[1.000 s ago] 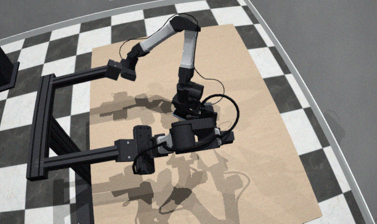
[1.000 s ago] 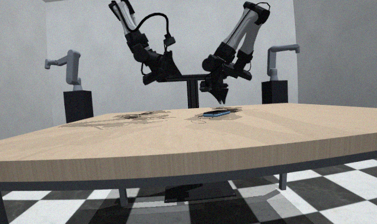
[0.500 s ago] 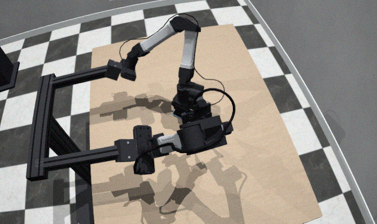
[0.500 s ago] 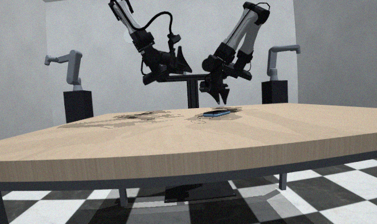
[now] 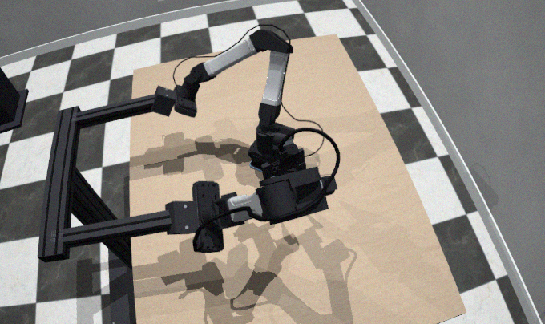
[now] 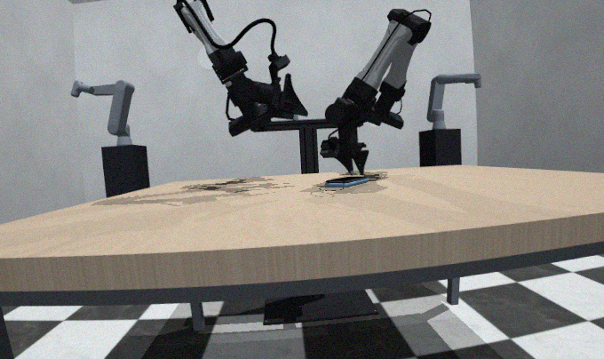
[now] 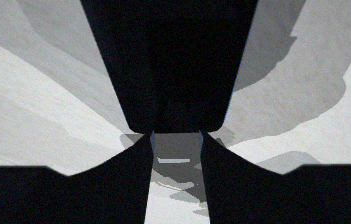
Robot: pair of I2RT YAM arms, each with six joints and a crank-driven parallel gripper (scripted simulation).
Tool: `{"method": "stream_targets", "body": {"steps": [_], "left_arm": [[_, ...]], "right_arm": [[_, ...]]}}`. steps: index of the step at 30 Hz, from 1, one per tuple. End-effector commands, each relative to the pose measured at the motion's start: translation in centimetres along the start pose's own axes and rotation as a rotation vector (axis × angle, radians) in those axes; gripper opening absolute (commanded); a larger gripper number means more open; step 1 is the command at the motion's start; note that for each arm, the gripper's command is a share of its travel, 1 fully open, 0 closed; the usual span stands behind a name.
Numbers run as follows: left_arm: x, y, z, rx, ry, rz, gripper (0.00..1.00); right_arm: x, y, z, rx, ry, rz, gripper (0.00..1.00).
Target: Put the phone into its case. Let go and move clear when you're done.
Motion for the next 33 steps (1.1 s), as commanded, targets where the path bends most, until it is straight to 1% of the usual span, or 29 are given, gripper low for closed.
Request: {"method": "stream_targets", "body": {"steps": [1, 8, 13, 15, 16, 21, 33], "left_arm": [[0.7, -1.0, 0.2, -0.019, -0.002, -0.039, 0.37], [0.7, -0.9, -0.1, -0.008, 0.000, -0.042, 0.37], [0.4, -1.0, 0.2, -0.022, -0.005, -0.054, 0.37], [1.5, -0.2, 0.0, -0.004, -0.011, -0.023, 0.37], [1.5, -0.1, 0.0, -0.003, -0.012, -0.020, 0.37], [1.4, 0.0, 0.0, 0.002, -0.009, -0.014, 0.37], [3.0, -0.5, 0.0, -0.009, -0.003, -0.026, 0.37]], "right_arm": [[-0.1, -0.4, -0.2, -0.017, -0.001, -0.003, 1.00], [-0.1, -0.4, -0.2, -0.015, -0.002, -0.003, 1.00], [-0.1, -0.4, -0.2, -0.015, -0.002, -0.003, 1.00], [-0.1, -0.4, -0.2, -0.015, -0.002, -0.003, 1.00], [-0.1, -0.4, -0.2, -0.015, -0.002, -0.003, 1.00], [-0.1, -0.4, -0.2, -0.014, -0.003, -0.003, 1.00], [-0.1, -0.4, -0.2, -0.014, -0.003, -0.003, 1.00]]}}
Point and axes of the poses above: on each arm, the point where the finger pads meet when closed, its own x axis out along the fingers, its own z axis across the jaws, y = z × x, the point moved 10 cm from there along -x, back along the fingers, and after that the axes turned 11 degrees about x, right-handed, at the moved point
